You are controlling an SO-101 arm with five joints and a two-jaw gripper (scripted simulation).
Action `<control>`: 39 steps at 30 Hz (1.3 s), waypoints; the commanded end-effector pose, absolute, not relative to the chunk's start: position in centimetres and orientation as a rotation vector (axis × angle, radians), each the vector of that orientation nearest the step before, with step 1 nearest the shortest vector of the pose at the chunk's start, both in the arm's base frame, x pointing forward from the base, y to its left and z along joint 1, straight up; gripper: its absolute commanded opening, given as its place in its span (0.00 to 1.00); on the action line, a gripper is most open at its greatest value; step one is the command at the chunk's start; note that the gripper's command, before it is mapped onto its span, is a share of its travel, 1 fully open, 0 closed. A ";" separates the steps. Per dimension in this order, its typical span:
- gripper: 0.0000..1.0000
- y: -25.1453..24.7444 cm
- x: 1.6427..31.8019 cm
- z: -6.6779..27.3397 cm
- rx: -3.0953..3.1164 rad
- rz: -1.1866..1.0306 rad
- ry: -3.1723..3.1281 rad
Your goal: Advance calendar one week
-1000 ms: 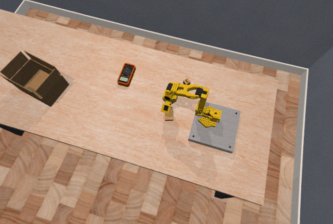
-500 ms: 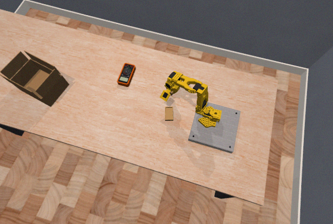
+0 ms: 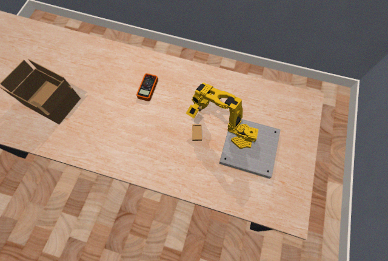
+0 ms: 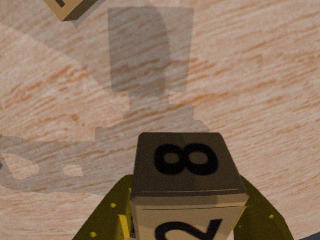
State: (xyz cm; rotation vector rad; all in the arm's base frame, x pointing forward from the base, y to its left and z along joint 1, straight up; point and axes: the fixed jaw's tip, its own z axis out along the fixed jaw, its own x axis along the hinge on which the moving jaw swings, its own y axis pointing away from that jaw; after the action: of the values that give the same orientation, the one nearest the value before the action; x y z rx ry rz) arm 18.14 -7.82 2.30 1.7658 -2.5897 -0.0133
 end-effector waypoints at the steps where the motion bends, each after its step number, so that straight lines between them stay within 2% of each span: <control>1: 0.00 -7.9 18.0 2.1 1.747 -0.029 -2.597; 39: 0.00 -8.3 18.2 2.1 1.739 -0.010 -2.611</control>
State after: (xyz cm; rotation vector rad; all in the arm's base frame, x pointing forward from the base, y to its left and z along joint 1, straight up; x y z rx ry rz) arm 18.08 -8.08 2.26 1.7485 -2.6011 -0.0141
